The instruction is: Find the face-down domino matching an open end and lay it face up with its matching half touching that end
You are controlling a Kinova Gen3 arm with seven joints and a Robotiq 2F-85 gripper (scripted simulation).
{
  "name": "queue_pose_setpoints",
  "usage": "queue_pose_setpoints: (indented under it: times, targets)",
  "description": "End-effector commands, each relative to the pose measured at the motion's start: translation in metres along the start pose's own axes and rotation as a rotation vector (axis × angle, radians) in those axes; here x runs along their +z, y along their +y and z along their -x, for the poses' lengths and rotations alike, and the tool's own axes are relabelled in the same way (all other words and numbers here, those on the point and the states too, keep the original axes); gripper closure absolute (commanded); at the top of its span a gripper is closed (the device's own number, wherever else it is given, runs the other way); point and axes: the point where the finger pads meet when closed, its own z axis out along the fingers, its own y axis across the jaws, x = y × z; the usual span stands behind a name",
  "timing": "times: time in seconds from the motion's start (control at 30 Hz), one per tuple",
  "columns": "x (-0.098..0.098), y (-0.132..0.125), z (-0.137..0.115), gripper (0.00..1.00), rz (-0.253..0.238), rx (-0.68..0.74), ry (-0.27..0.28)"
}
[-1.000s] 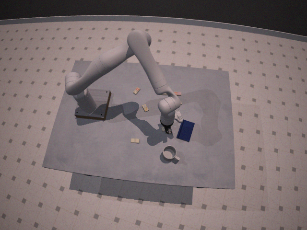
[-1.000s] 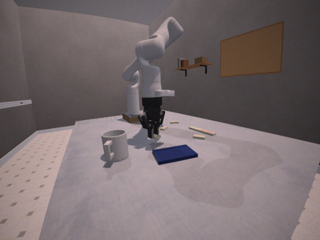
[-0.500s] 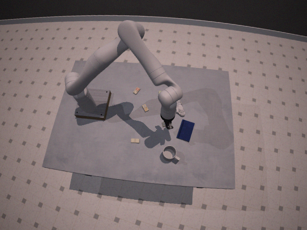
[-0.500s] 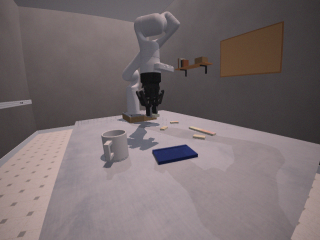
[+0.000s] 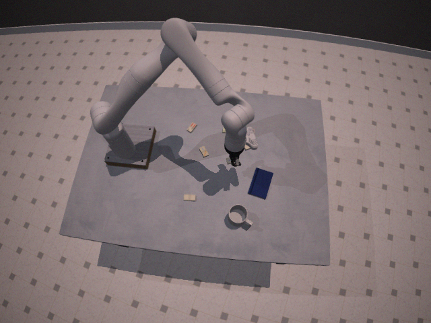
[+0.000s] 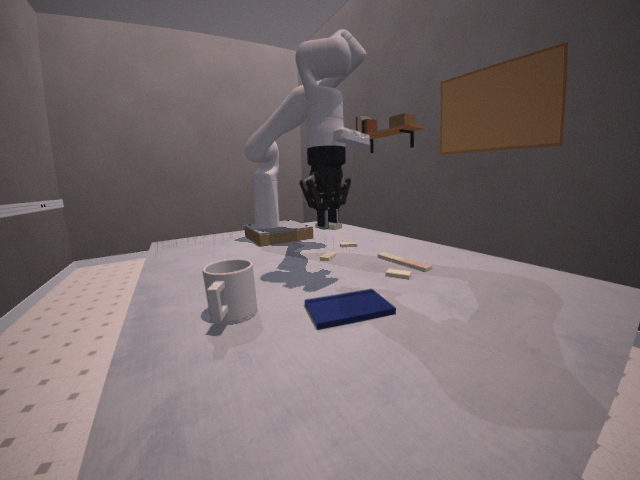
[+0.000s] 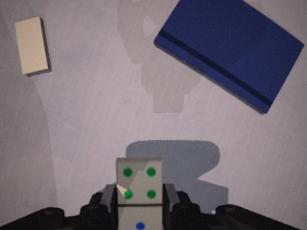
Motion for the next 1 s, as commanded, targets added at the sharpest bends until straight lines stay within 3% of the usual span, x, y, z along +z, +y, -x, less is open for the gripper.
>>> queue_pose_setpoints:
  times: [0.0, 0.17, 0.23, 0.27, 0.47, 0.63, 0.97]
  targets:
    - [0.000, -0.067, -0.004, 0.71, 0.006, 0.081, -0.001]
    - [0.000, -0.122, 0.003, 0.71, 0.006, 0.164, 0.000]
    - [0.000, -0.122, 0.003, 0.71, 0.006, 0.164, 0.000]
    - [0.000, -0.150, 0.007, 0.71, 0.006, 0.179, 0.001]
    - [0.000, -0.205, 0.023, 0.71, 0.006, 0.250, 0.004]
    - [0.000, -0.221, 0.029, 0.71, 0.005, 0.272, 0.005]
    - [0.000, -0.223, 0.030, 0.71, 0.005, 0.274, 0.005]
